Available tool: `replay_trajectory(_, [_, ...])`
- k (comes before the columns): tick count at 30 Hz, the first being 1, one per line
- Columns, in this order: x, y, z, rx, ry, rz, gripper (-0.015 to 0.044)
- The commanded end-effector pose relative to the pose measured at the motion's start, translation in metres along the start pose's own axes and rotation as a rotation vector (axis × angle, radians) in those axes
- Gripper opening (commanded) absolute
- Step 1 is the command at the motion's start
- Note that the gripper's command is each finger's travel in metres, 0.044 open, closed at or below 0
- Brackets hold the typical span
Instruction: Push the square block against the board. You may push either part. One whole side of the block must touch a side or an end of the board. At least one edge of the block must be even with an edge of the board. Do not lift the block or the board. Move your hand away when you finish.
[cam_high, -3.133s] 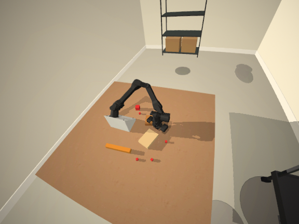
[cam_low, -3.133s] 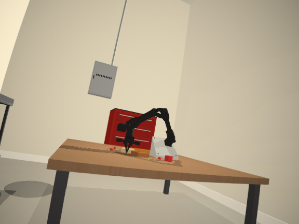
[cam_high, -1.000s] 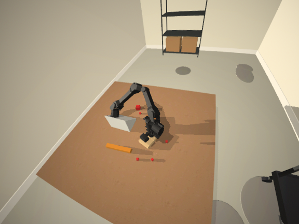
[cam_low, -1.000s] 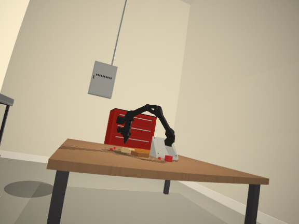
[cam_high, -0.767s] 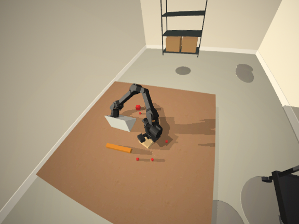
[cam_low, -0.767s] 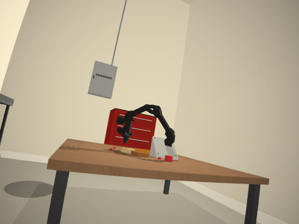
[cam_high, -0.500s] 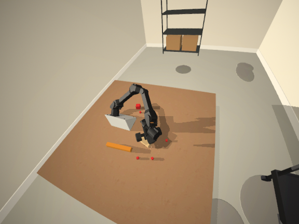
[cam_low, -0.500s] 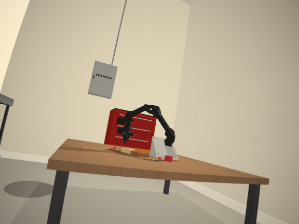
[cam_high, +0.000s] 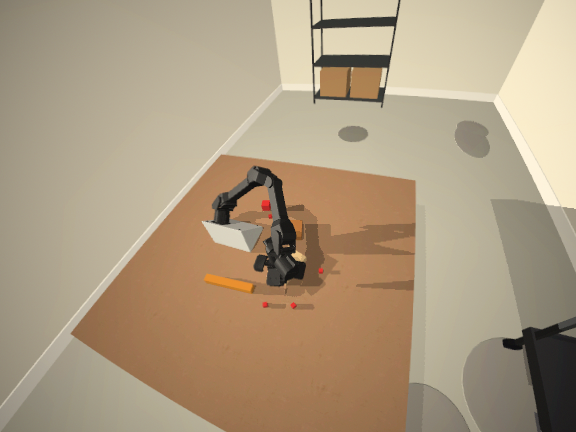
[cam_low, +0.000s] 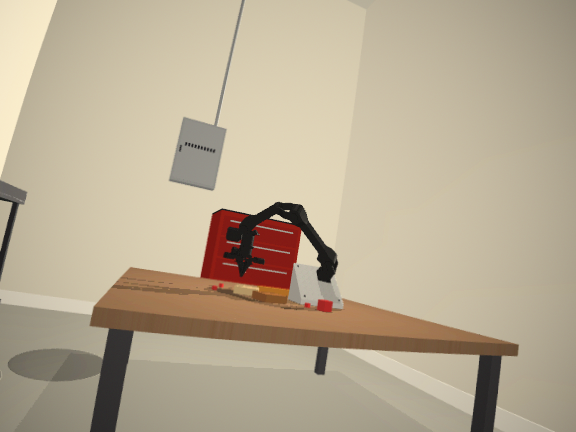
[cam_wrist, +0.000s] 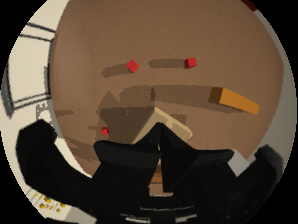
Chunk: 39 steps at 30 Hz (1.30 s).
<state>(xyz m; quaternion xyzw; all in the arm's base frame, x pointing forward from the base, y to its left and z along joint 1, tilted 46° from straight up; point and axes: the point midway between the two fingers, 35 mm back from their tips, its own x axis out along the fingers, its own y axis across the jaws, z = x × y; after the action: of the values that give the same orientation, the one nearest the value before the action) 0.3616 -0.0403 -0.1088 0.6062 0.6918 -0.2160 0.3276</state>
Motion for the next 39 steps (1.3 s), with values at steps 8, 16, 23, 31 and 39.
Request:
replay_trajectory(8, [0.004,-0.015,0.024,0.380,0.007,-0.007,0.0000])
replay_trajectory(16, [0.032,-0.015,0.026,0.406,0.008,-0.006,0.0000])
replay_trajectory(23, [0.060,-0.017,0.026,0.432,0.010,-0.007,0.0000])
replay_trajectory(31, [0.059,-0.012,0.018,0.432,0.010,-0.007,0.0000])
replay_trajectory(39, [0.059,-0.006,0.007,0.432,0.009,-0.007,0.0000])
